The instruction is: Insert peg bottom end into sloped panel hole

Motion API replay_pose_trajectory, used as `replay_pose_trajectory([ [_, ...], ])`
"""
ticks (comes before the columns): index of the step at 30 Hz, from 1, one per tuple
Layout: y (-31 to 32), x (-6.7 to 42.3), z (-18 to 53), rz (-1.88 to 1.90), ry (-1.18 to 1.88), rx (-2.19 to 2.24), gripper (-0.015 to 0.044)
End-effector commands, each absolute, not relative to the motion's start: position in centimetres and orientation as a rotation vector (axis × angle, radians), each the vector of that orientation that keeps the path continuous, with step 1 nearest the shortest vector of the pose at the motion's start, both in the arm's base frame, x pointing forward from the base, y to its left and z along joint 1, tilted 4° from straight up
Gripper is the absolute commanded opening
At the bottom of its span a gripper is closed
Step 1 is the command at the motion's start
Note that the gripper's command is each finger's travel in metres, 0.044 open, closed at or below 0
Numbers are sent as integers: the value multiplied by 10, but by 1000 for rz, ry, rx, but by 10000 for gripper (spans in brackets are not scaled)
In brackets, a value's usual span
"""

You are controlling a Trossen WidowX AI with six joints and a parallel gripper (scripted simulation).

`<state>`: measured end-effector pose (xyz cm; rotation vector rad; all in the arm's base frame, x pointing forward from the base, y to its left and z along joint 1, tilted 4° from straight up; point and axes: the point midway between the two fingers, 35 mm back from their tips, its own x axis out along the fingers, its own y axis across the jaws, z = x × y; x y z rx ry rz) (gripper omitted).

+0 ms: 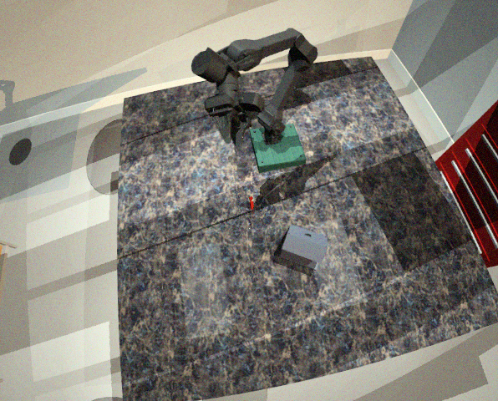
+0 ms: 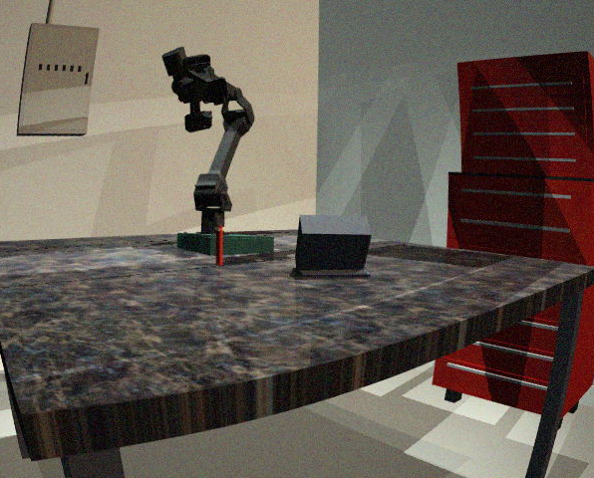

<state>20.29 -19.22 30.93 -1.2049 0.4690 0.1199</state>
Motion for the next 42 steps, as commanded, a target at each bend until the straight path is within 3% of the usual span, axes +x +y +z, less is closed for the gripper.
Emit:
replay_pose_trajectory([
  [1, -192, 203, 309, 121, 471, -1199, 426],
  [42, -188, 256, 142, 186, 1198, -176, 440],
])
